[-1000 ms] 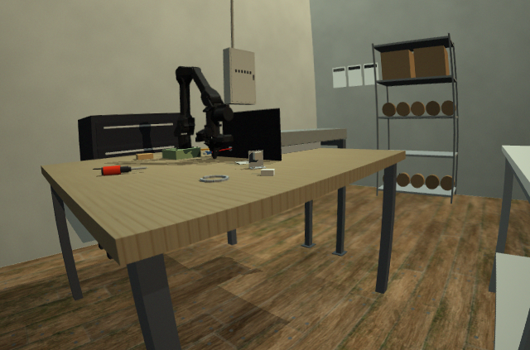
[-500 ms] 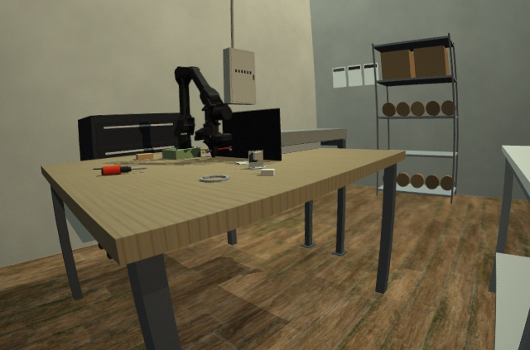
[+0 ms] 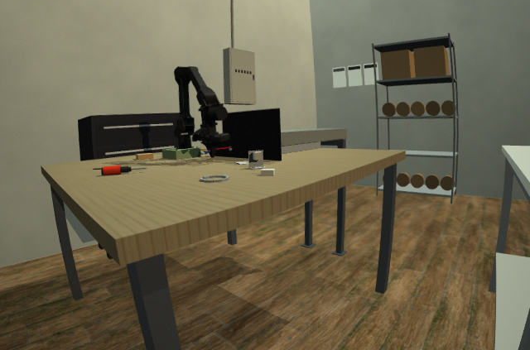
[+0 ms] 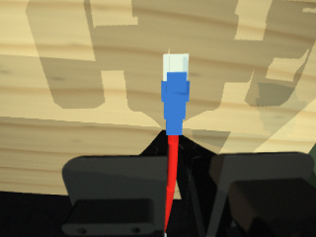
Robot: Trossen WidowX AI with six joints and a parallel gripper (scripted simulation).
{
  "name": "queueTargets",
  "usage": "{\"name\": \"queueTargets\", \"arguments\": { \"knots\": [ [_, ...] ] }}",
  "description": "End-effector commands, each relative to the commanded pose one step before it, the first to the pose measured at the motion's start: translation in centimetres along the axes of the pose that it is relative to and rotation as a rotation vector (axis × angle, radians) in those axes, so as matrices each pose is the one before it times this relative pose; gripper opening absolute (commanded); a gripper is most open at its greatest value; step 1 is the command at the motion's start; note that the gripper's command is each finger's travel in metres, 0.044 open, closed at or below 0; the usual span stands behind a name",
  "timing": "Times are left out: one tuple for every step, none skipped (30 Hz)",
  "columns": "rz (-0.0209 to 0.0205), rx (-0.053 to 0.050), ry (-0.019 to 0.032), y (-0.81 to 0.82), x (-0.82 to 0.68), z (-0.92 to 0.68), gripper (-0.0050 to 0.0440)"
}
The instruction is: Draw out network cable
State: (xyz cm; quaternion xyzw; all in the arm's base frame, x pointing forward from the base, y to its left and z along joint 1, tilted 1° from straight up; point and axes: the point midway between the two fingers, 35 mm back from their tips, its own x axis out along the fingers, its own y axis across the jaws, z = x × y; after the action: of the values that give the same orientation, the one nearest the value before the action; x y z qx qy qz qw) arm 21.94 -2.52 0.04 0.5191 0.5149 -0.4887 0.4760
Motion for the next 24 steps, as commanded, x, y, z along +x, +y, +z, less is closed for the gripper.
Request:
{"name": "queueTargets", "arguments": {
  "knots": [
    [0.03597,0.0499,-0.10088,0.608,-1.146,3.825,-0.005],
    [0.00008,0.0003,-0.0003,-0.009,-0.002,0.247,-0.005],
    [-0.00003,0.0002,-0.00028,-0.013,0.0,0.252,-0.005],
    [-0.00004,0.0002,-0.00029,-0.012,0.0,0.256,-0.005],
    [-0.00023,0.0001,-0.00024,-0.014,0.004,0.257,-0.005],
    [-0.00017,0.0001,-0.00025,-0.013,0.003,0.259,-0.005],
    [-0.00012,0.0001,-0.00026,-0.013,0.002,0.26,-0.005],
    [-0.00008,0.0,-0.00027,-0.012,0.001,0.261,-0.005],
    [-0.00006,0.0,-0.00028,-0.012,0.0,0.261,-0.005],
    [-0.00004,0.0,-0.00028,-0.012,0.0,0.262,-0.005],
    [-0.00004,0.0,-0.00028,-0.012,0.0,0.262,-0.005],
    [-0.00005,0.0,-0.00028,-0.012,0.0,0.262,-0.005],
    [-0.00005,0.0,-0.00028,-0.012,0.0,0.263,-0.005],
    [-0.00005,0.0,-0.00028,-0.012,0.0,0.263,-0.005],
    [0.0,0.0,0.0,0.0,0.0,0.0,-0.005],
    [0.0,0.0,0.0,0.0,0.0,0.0,-0.005],
    [-0.00005,0.0,-0.00028,-0.012,0.0,0.263,-0.005],
    [-0.00005,0.0,-0.00028,-0.012,0.0,0.263,-0.005],
    [-0.00005,0.0,-0.00027,-0.012,0.0,0.263,-0.005],
    [-0.00162,0.0,0.00039,-0.026,0.038,0.212,-0.005],
    [-0.00166,0.0,0.00044,-0.026,0.039,0.21,-0.005],
    [-0.00137,0.0,0.00035,-0.023,0.032,0.218,-0.005],
    [-0.00101,0.0,0.00022,-0.02,0.024,0.229,-0.005],
    [-0.00071,0.0,0.0001,-0.017,0.017,0.238,-0.005]
  ]
}}
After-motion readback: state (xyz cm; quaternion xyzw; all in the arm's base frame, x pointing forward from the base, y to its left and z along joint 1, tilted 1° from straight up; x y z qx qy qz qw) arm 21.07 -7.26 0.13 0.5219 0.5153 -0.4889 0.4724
